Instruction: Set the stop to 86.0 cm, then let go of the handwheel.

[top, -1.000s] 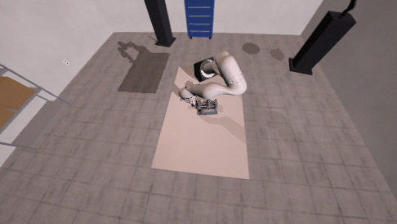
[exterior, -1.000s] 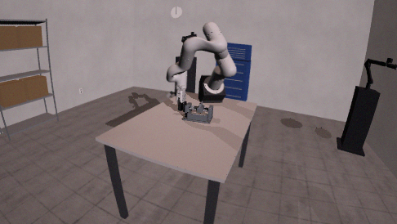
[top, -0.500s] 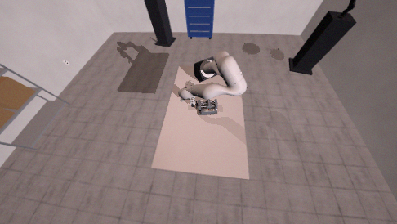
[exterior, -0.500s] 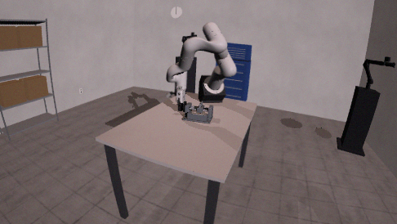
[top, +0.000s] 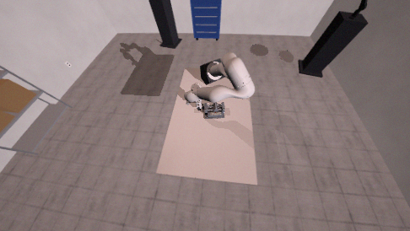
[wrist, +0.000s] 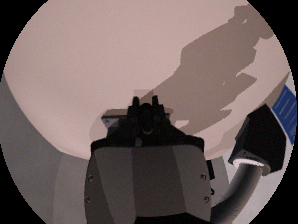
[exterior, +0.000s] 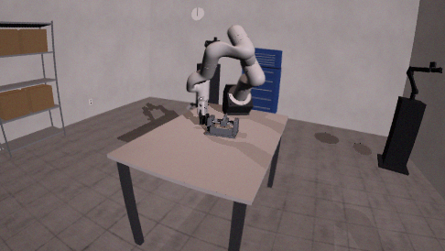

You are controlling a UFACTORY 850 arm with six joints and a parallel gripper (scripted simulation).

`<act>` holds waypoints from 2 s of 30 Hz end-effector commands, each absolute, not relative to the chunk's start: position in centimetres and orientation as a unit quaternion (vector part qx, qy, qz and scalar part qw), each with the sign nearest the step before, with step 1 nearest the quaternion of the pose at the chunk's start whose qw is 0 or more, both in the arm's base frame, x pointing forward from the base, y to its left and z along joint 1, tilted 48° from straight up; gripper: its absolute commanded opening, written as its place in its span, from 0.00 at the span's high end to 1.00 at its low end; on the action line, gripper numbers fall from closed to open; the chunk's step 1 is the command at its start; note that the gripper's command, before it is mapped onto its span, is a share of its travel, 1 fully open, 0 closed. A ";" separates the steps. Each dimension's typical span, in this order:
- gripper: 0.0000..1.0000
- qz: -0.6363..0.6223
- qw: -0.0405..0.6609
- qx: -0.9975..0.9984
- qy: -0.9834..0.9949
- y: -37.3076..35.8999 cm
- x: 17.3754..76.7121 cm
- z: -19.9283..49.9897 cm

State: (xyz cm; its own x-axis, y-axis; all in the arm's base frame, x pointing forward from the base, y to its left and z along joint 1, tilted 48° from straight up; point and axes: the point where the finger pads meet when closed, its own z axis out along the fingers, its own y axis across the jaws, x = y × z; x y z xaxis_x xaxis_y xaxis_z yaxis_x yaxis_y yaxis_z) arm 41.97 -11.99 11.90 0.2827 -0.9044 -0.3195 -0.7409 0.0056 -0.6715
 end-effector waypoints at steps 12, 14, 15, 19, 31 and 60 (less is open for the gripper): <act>0.43 -0.104 0.393 -0.697 0.590 -12.0 42.0 11.9; 0.43 -0.104 0.393 -0.697 0.590 -12.0 42.0 11.9; 0.43 -0.104 0.393 -0.697 0.590 -12.0 42.0 11.9; 0.43 -0.104 0.393 -0.697 0.590 -12.0 42.0 11.9; 0.43 -0.104 0.393 -0.697 0.590 -12.5 41.4 12.6; 0.43 -0.104 0.393 -0.697 0.590 -16.3 35.9 18.6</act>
State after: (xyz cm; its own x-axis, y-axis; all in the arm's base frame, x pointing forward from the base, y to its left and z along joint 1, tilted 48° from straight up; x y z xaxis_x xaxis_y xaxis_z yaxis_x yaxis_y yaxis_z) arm 35.88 -16.24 18.56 0.2825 -0.9045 -0.3194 -0.7412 0.0055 -0.6712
